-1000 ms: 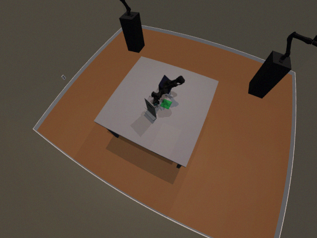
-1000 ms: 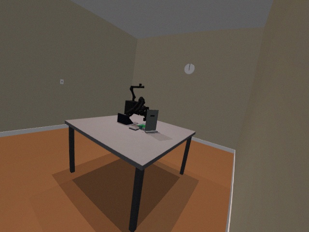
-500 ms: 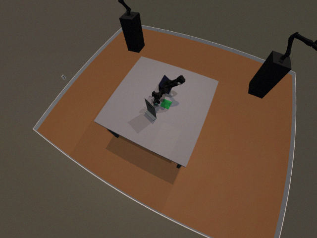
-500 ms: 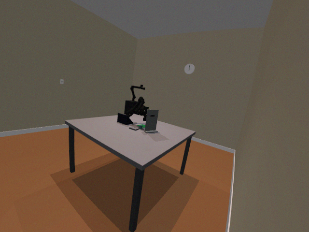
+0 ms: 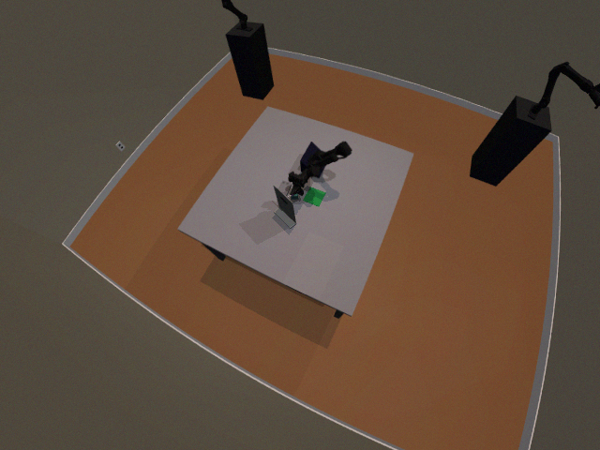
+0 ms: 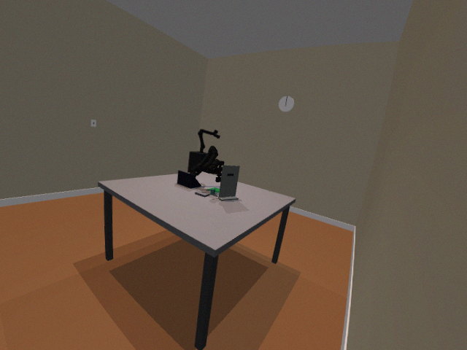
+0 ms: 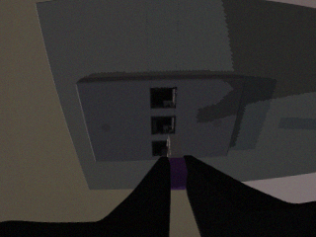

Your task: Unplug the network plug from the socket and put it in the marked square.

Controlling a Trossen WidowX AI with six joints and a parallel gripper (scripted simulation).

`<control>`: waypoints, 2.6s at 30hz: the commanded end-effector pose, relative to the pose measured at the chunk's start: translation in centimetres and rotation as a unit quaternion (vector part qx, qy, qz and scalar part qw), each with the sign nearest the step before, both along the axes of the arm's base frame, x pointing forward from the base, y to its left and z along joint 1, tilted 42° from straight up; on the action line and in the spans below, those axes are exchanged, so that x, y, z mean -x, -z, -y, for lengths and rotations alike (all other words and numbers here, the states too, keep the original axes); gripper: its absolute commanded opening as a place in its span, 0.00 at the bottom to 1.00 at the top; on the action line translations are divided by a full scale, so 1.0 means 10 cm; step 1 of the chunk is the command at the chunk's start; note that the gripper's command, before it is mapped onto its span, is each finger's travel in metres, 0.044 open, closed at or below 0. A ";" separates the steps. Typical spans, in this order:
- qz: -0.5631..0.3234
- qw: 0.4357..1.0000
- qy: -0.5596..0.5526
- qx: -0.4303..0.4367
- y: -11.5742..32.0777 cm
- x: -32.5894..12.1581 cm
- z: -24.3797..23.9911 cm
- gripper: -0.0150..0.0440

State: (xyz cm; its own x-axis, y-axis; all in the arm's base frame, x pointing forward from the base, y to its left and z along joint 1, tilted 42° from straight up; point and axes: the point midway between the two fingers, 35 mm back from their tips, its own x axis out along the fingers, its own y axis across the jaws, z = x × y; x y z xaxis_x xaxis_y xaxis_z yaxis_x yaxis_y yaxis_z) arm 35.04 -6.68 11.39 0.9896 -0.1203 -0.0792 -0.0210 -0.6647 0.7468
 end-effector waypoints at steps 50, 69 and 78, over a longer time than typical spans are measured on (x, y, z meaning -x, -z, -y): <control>0.000 1.000 0.002 -0.001 -0.06 0.22 -0.07 0.25; -0.002 1.000 0.000 0.000 -0.07 0.27 -0.09 0.25; -0.002 1.000 0.000 0.000 -0.19 0.29 0.00 0.25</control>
State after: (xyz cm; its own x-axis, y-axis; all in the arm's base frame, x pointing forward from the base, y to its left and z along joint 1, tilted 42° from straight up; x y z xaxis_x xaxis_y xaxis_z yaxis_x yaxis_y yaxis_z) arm 32.23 -6.28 12.54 0.9885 -0.1218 -0.0897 -0.0147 -0.6674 0.7446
